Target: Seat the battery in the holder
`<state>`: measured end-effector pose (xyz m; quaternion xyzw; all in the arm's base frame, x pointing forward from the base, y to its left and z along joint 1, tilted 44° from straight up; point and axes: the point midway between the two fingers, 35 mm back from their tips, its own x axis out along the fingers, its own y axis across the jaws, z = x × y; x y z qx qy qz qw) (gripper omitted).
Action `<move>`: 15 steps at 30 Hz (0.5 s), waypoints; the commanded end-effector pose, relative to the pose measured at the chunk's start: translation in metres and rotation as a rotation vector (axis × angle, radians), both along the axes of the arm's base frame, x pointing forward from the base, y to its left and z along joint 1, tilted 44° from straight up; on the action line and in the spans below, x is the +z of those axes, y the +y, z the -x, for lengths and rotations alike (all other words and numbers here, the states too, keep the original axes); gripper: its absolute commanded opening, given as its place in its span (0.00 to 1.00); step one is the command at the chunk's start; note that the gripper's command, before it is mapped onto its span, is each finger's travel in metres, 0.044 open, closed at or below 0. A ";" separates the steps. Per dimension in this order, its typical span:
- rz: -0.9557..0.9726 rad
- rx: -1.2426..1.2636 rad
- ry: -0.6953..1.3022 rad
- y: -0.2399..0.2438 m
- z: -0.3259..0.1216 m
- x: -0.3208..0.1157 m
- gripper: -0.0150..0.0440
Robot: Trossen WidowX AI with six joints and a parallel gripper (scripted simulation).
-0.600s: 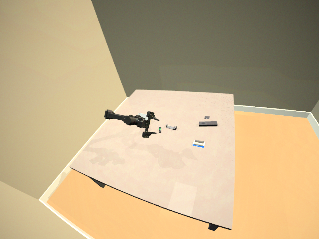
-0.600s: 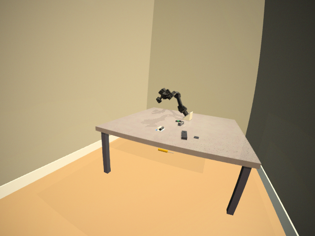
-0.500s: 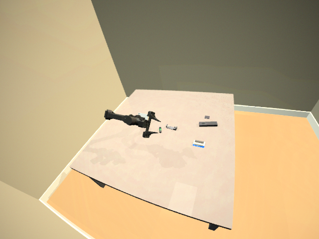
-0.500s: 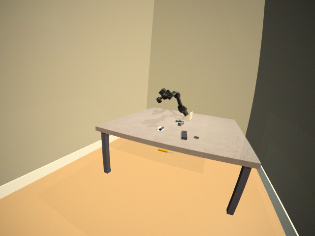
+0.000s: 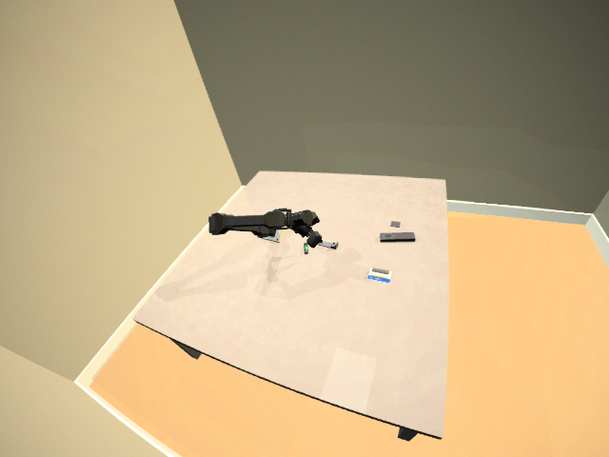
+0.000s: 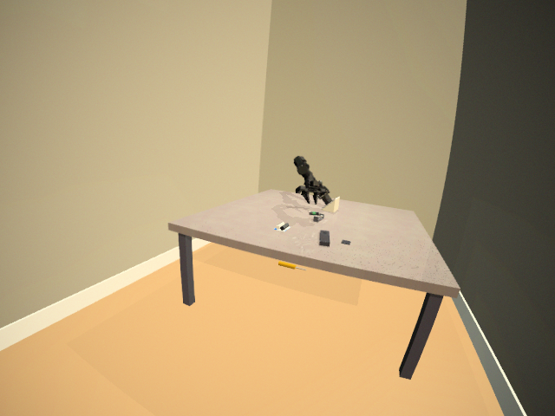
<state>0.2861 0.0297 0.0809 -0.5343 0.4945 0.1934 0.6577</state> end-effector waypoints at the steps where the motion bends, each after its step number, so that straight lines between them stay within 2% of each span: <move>1: 0.541 0.540 0.684 -0.012 0.058 -0.030 0.63; 4: 0.654 0.680 0.856 -0.016 0.068 -0.028 0.63; 15: 0.654 0.680 0.856 -0.016 0.068 -0.028 0.63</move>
